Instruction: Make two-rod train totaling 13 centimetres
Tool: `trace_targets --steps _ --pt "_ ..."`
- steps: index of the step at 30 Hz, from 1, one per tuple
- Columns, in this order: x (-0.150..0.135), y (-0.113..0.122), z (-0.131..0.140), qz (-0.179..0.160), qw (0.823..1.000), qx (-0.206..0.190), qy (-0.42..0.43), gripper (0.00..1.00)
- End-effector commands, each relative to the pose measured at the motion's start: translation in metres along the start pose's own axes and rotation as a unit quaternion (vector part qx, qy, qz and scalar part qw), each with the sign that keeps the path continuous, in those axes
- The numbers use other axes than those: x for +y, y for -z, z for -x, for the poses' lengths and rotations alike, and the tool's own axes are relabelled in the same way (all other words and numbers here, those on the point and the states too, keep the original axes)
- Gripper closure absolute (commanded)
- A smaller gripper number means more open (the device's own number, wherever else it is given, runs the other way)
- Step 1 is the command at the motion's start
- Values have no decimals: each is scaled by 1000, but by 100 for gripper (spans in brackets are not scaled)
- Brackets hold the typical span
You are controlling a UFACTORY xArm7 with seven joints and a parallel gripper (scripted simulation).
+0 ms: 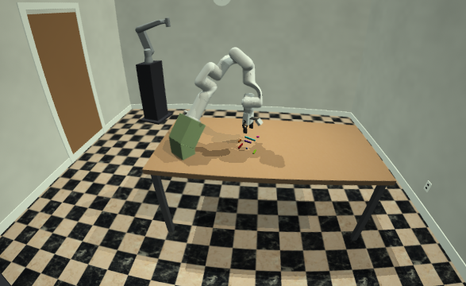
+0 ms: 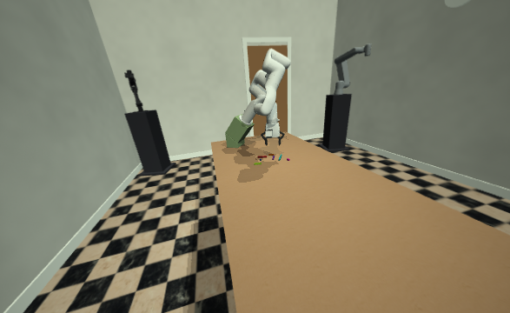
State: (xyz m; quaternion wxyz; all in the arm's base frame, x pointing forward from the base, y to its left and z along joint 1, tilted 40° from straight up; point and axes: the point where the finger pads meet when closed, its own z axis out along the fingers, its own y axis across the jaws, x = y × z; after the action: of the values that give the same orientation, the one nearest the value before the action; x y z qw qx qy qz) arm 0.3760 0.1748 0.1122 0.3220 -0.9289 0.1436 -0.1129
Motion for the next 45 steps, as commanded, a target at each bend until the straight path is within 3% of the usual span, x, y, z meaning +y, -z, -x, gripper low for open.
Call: trace_targets --steps 1,19,25,34,36,45 --pt "0 1 -1 2 1000 -2 -1 0" --pt "2 0 -1 2 1000 -2 15 0" --pt "10 -2 -1 2 997 -1 82 0" --pt "27 -7 -1 3 975 -1 224 0" --pt "27 -7 -1 3 975 -1 224 0" --pt "43 -12 1 4 932 -1 363 0"
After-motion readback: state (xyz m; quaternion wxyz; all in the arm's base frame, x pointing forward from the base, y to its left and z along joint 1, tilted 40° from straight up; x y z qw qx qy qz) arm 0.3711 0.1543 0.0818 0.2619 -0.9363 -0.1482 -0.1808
